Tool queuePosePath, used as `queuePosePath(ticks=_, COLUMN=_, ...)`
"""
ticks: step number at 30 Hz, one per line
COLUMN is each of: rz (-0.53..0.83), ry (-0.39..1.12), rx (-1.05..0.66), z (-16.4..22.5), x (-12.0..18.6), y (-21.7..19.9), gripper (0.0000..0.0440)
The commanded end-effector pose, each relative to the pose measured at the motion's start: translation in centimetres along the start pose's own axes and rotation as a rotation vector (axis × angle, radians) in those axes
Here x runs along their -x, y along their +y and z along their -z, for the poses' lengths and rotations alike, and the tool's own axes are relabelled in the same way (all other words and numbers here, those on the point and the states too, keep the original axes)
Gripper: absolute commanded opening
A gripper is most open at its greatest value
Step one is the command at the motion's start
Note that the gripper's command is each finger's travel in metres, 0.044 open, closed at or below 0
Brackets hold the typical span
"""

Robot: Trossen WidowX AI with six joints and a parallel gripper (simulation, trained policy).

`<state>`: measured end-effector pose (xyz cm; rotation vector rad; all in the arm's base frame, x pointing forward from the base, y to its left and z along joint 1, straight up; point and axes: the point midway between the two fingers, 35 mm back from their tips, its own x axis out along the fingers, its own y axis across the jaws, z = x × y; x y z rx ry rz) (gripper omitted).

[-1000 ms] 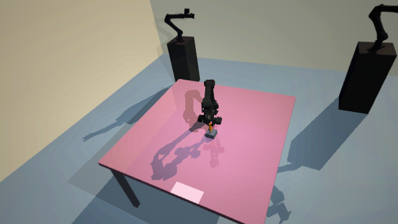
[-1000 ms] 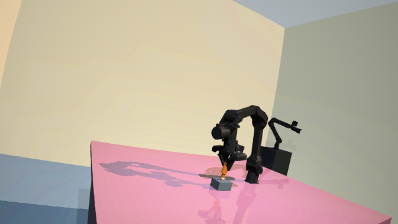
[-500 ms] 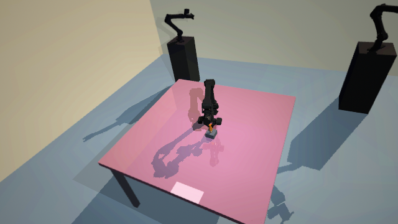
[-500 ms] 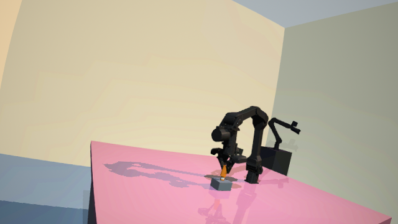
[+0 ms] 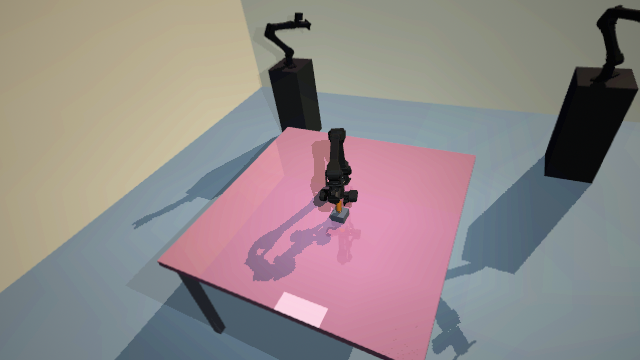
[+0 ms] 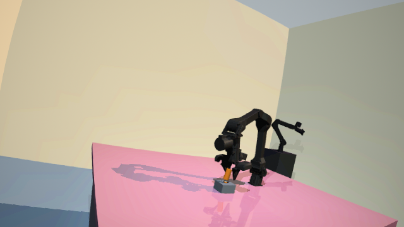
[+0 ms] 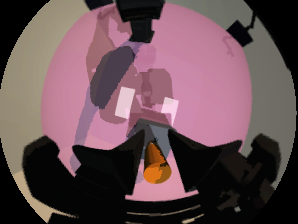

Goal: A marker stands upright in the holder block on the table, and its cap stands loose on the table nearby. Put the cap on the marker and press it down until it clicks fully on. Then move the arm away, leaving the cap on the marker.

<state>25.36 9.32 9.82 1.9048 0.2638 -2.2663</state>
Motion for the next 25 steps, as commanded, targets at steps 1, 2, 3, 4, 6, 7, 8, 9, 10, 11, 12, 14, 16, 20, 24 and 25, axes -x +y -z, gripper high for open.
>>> queuePosePath(ticks=1, rz=0.013, ry=-0.009, rx=0.018, z=-0.6, x=0.2, y=-0.2, gripper=0.0232)
queuePosePath(ticks=2, rz=0.015, ry=-0.008, rx=0.022, z=-0.8, x=0.3, y=-0.2, gripper=0.0259)
queuePosePath(ticks=3, rz=0.016, ry=-0.005, rx=0.026, z=-0.9, x=0.3, y=-0.2, gripper=0.0285)
queuePosePath(ticks=4, rz=0.018, ry=-0.003, rx=0.031, z=-1.0, x=0.4, y=-0.2, gripper=0.0311)
queuePosePath(ticks=6, rz=0.021, ry=0.004, rx=0.041, z=-1.2, x=0.5, y=-0.3, gripper=0.0363)
queuePosePath(ticks=7, rz=0.022, ry=0.009, rx=0.046, z=-1.3, x=0.6, y=-0.3, gripper=0.0388)
queuePosePath(ticks=8, rz=0.023, ry=0.015, rx=0.051, z=-1.3, x=0.6, y=-0.3, gripper=0.0411)
queuePosePath(ticks=9, rz=0.025, ry=0.022, rx=0.055, z=-1.4, x=0.7, y=-0.3, gripper=0.0435)
queuePosePath(ticks=10, rz=0.026, ry=0.032, rx=0.059, z=-1.4, x=0.9, y=-0.4, gripper=0.0440)
queuePosePath(ticks=11, rz=0.028, ry=0.043, rx=0.063, z=-1.3, x=1.1, y=-0.4, gripper=0.0440)
queuePosePath(ticks=12, rz=0.030, ry=0.054, rx=0.067, z=-1.3, x=1.3, y=-0.4, gripper=0.0440)
queuePosePath(ticks=14, rz=0.034, ry=0.077, rx=0.076, z=-1.3, x=1.9, y=-0.5, gripper=0.0440)
queuePosePath(ticks=16, rz=0.037, ry=0.100, rx=0.086, z=-1.2, x=2.7, y=-0.6, gripper=0.0440)
queuePosePath(ticks=20, rz=0.041, ry=0.133, rx=0.087, z=-1.3, x=3.9, y=-0.6, gripper=0.0440)
queuePosePath(ticks=24, rz=0.045, ry=0.161, rx=0.081, z=-1.5, x=5.0, y=-0.5, gripper=0.0440)
queuePosePath(ticks=25, rz=0.046, ry=0.167, rx=0.079, z=-1.6, x=5.2, y=-0.5, gripper=0.0440)
